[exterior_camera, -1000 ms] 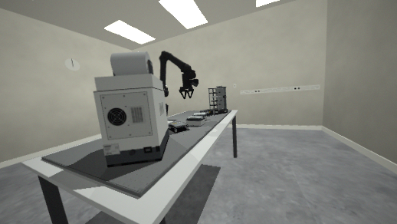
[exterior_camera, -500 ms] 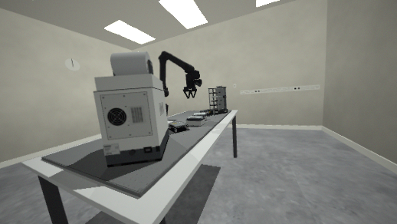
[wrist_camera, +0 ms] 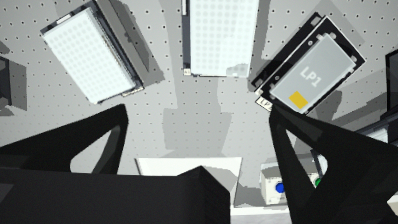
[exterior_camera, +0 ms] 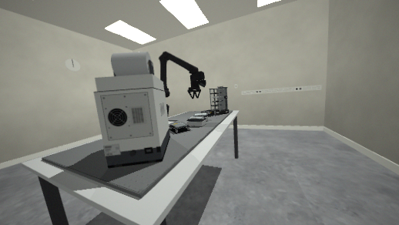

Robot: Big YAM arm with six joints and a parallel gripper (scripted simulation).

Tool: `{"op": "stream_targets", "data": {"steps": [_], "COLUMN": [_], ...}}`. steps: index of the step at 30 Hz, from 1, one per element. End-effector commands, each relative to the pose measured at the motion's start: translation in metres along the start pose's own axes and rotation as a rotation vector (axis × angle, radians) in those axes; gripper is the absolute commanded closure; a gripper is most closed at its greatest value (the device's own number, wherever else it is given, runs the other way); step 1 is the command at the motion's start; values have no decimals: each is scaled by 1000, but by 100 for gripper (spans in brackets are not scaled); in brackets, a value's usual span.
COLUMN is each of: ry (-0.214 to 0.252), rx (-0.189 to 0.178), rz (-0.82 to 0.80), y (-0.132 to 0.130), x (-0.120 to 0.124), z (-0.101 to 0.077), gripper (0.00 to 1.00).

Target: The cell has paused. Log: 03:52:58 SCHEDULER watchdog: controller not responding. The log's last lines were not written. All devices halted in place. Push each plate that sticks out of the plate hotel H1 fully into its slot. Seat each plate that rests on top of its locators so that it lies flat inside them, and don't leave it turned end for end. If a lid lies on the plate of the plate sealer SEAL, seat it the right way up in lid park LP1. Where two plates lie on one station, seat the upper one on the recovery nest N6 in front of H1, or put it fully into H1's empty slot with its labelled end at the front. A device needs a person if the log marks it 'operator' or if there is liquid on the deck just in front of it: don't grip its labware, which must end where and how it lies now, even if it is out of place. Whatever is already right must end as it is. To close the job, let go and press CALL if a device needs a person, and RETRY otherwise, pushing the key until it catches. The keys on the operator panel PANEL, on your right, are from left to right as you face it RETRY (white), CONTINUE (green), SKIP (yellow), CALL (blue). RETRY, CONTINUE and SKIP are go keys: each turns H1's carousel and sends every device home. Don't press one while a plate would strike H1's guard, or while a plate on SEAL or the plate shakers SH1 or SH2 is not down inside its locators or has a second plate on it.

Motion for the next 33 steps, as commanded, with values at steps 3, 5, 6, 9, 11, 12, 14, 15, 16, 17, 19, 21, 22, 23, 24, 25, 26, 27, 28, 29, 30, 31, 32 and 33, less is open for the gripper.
{"op": "stream_targets", "data": {"steps": [3,5,6,9,11,12,14,15,16,17,19,21,22,23,24,25,26,27,28,29,30,31,32,33], "ry": [-43,-36,-31,-28,-27,-25,-25,-25,-25,-25,-25,-25,-25,-25,-25,-25,-25,-25,-24,-24,-24,-24,-24,-24], "rx": [5,4,4,4,9,8,6,6,6,6,7,7,7,8,8,8,8,8,8,9,9,9,9,10], "rz": [13,14,15,-8,-52,-75,-126,-154,-178,-202,-248,-295,-318,-342,-365,-365,-365,-388,-412,-435,-458,-482,-505,-528], "y": [24,30,33,35,25,25,27,29,29,29,29,29,29,29,29,29,29,29,29,29,29,29,29,29], "x": [-22,-24,-25,-25,-22,-21,-21,-21,-21,-21,-21,-21,-21,-21,-21,-21,-21,-21,-21,-21,-21,-21,-21,-21], "z": [-20,-17,-15,-14,-14,-14,-14,-14,-14,-14,-14,-14,-14,-14,-14,-14,-14,-14,-14,-14,-14,-14,-14,-14], "gripper": [0,0,0,0,0,0,0,0,0,0,0,0,0,0,0,0,0,0,0,0,0,0,0,0]}}
Point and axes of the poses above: the point where the finger pads meet when closed, its own z axis out along the fingers, its own y axis across the jaws, x = y × z, the point moved 8 cm from there along -z, back along the fingers, and after that the axes turned 3 degrees about z, right-handed, at the moved point
